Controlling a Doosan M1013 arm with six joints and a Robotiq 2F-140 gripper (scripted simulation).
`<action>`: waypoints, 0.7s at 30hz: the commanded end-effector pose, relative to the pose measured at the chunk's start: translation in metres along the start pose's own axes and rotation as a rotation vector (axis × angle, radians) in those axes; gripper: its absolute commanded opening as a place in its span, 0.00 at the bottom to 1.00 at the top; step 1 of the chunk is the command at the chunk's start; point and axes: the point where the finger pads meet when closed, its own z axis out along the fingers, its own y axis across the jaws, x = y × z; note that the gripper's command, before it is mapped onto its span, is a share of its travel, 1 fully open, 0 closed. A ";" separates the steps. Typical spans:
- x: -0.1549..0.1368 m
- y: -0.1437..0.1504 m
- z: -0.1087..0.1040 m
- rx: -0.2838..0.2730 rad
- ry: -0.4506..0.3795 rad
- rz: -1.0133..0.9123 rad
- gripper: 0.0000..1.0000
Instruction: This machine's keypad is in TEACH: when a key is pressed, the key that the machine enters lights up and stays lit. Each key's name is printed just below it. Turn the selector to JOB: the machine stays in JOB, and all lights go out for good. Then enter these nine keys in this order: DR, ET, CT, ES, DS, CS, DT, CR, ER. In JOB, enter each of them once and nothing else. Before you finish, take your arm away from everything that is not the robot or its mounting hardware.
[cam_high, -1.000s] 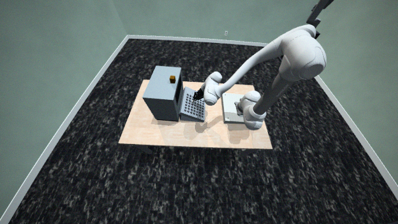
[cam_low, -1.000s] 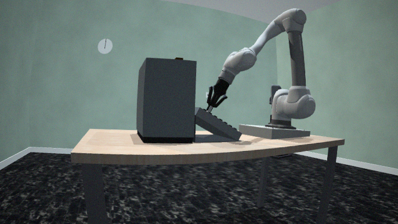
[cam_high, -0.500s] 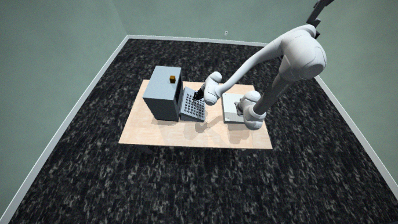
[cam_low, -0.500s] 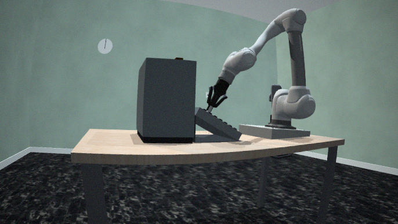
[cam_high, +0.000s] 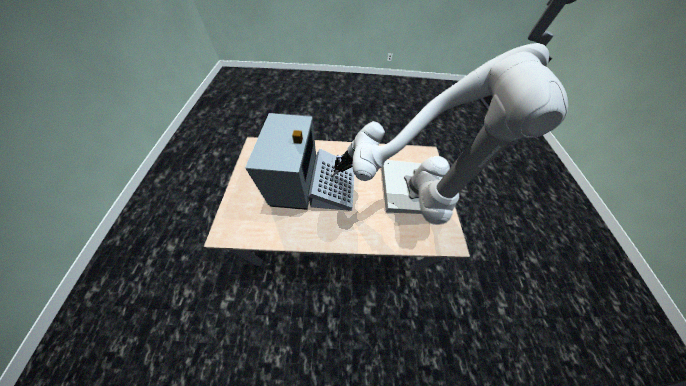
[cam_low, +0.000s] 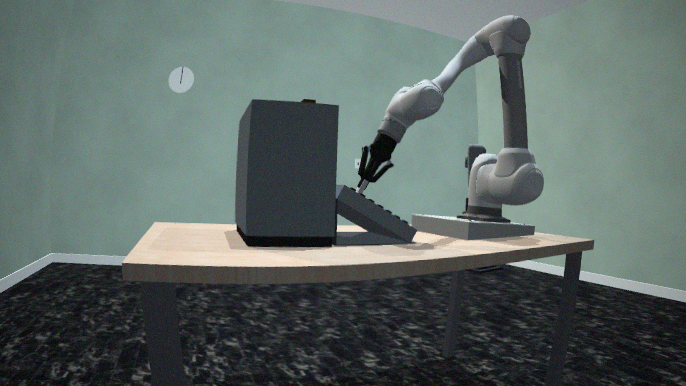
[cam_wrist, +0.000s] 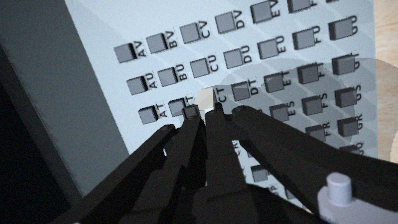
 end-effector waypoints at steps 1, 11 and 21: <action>0.000 0.000 -0.005 0.000 0.000 0.000 0.00; 0.000 0.000 -0.021 0.000 0.000 0.000 0.00; 0.000 0.000 -0.025 0.000 0.000 0.000 0.00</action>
